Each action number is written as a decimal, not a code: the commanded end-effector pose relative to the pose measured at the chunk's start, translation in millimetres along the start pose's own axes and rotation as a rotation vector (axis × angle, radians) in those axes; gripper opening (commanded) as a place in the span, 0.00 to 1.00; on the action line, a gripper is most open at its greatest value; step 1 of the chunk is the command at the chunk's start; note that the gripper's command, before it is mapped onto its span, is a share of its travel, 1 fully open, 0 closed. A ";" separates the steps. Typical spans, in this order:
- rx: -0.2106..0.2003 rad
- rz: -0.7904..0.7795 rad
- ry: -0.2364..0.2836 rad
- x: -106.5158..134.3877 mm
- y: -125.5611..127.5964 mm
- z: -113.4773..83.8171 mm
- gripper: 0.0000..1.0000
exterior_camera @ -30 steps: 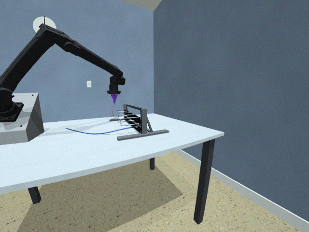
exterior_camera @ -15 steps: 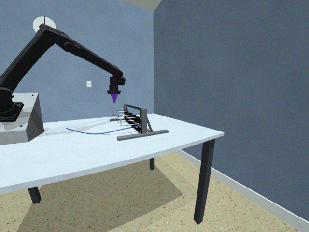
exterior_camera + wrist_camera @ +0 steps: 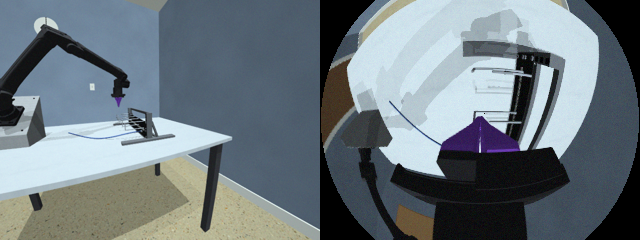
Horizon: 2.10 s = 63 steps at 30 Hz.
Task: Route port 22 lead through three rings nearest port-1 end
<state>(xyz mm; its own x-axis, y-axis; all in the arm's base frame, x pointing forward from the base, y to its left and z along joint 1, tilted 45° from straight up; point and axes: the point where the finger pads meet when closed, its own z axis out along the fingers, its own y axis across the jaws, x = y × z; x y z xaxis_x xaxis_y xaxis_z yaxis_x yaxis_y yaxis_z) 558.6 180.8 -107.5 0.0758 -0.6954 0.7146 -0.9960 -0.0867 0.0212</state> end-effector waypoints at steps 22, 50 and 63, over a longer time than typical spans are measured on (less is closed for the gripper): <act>0.067 0.022 -0.025 -7.4 -18.2 -41.7 0.00; 0.065 0.015 -0.023 -8.4 -17.8 -39.2 0.00; 0.047 0.044 -0.030 6.3 -28.3 -9.4 0.00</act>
<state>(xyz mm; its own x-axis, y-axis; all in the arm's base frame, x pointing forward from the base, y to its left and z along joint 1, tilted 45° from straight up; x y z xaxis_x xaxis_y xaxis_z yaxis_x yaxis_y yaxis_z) 560.4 180.5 -110.1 0.0755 -0.6954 0.7147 -0.9957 -0.0913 0.0163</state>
